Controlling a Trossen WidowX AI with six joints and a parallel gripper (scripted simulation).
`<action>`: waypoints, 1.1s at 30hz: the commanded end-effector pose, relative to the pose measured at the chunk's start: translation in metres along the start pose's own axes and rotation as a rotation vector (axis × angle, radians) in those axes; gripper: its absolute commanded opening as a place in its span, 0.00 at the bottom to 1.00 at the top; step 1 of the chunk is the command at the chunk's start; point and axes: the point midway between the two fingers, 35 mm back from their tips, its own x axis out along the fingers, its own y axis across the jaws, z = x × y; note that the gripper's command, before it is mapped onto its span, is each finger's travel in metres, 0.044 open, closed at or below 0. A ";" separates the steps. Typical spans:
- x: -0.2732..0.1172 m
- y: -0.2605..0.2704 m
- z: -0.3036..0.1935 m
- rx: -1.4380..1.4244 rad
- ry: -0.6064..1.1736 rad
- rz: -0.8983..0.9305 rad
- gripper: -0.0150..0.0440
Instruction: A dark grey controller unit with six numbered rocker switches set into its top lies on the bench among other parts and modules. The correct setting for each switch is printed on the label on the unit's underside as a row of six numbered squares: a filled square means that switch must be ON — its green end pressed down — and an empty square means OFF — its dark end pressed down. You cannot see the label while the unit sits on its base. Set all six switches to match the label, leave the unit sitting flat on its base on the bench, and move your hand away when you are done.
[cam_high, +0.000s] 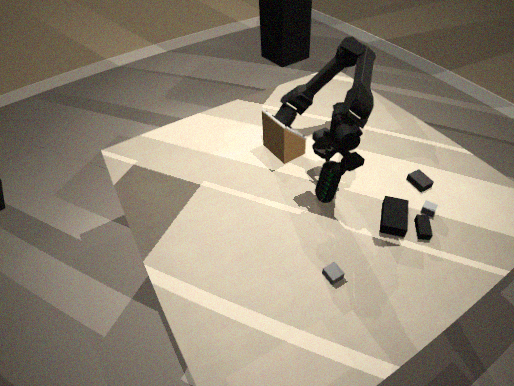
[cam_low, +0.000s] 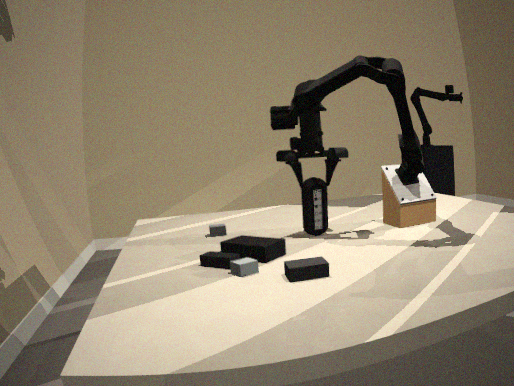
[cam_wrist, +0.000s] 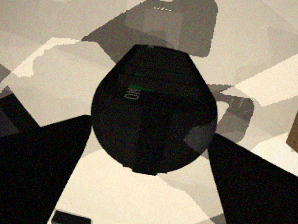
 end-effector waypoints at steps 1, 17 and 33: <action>0.004 -0.001 -0.005 0.001 0.006 -0.006 0.83; 0.007 -0.001 -0.017 0.001 0.007 -0.006 0.83; 0.010 -0.001 -0.030 0.001 0.008 -0.006 0.83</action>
